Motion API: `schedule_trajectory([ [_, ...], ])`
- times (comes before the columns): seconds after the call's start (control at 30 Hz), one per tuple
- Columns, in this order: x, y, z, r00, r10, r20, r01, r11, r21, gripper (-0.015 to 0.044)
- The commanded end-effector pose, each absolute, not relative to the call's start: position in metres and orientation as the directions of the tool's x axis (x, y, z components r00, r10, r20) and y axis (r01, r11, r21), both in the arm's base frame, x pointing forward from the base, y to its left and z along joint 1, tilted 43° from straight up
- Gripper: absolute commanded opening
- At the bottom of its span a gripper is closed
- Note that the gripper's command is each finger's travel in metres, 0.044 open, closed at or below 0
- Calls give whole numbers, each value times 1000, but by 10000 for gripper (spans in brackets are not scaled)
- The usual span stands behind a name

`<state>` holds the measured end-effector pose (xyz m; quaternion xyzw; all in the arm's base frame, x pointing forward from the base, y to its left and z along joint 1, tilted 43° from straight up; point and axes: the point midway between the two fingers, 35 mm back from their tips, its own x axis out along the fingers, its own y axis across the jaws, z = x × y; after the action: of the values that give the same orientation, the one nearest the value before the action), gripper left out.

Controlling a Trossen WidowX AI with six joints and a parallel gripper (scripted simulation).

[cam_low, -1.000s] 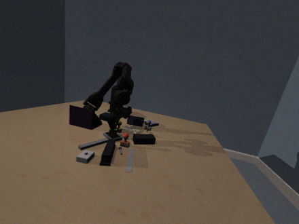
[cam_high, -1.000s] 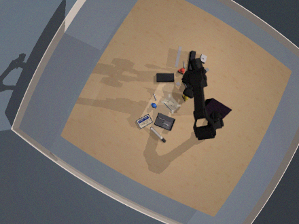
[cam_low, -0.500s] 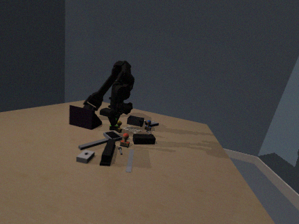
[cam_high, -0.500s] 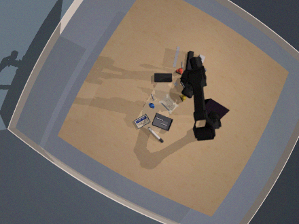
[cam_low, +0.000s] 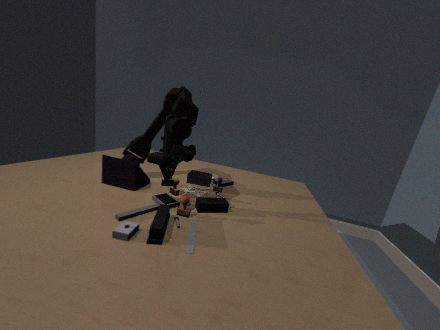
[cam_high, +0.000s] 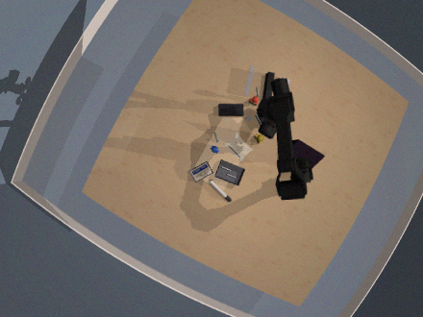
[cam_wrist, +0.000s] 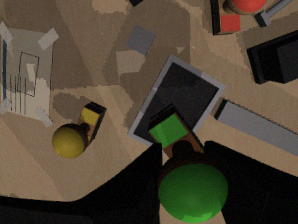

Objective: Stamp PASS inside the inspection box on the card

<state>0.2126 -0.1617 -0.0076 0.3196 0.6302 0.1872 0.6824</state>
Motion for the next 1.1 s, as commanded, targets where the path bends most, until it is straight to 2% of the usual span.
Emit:
schedule_trajectory([
  [0.0,216,-162,-2,133,653,-746,174,725,666,0],
  [0.5,249,-130,37,133,646,-751,506,608,612,0],
  [1.07,276,-82,83,133,655,-744,796,376,474,0],
])
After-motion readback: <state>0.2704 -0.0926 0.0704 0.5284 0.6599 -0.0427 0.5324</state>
